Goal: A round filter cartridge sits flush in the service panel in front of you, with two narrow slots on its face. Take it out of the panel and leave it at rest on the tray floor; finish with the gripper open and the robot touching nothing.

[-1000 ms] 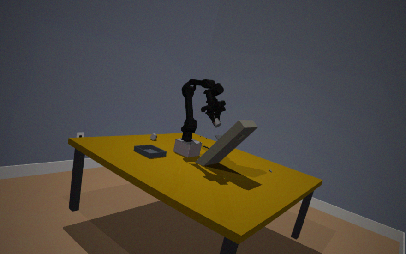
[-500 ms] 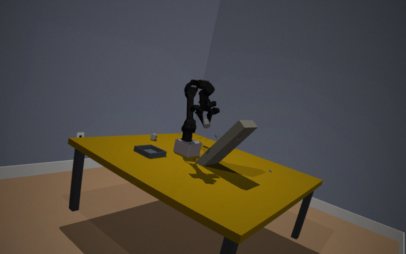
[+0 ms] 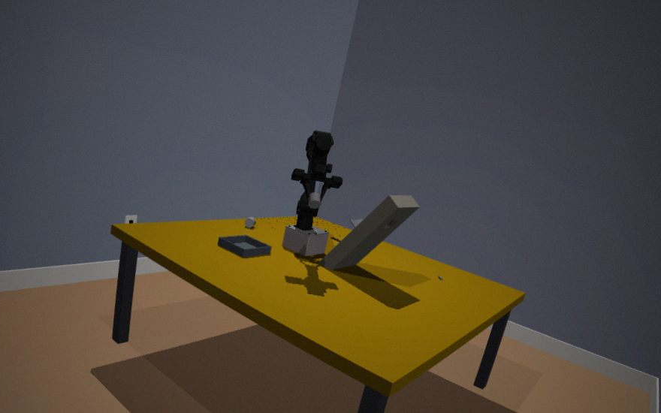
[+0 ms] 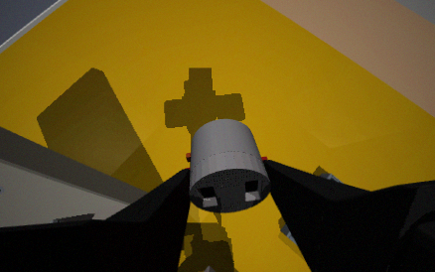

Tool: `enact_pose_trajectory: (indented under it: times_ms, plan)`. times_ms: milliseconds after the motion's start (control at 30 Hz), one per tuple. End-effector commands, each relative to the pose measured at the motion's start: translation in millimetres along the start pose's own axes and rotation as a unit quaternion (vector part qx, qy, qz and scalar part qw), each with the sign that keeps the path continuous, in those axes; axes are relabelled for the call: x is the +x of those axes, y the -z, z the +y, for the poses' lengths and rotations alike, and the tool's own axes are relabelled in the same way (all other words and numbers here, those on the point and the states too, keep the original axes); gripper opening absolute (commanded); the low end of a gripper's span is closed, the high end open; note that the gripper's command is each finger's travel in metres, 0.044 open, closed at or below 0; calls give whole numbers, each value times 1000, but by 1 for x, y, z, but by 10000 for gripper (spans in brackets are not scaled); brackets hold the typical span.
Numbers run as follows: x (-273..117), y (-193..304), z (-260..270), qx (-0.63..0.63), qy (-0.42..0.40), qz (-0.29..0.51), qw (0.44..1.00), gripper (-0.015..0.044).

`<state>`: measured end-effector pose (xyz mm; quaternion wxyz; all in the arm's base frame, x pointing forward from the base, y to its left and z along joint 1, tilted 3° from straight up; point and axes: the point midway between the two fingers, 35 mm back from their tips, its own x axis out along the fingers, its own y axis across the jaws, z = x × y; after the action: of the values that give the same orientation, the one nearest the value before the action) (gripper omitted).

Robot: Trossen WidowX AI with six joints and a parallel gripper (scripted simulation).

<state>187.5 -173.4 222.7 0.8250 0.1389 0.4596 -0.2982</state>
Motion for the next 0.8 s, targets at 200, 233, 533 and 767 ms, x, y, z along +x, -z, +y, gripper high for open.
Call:
enact_pose_trajectory:
  times_ms: [200,233,533,767]
  plan:
    - [0,10,-48,110,65,-6,992,0]
    - [0,12,-52,121,71,-7,990,0]
    - [-1,18,-72,169,98,-9,981,0]
    - [14,32,-95,204,120,-10,972,0]
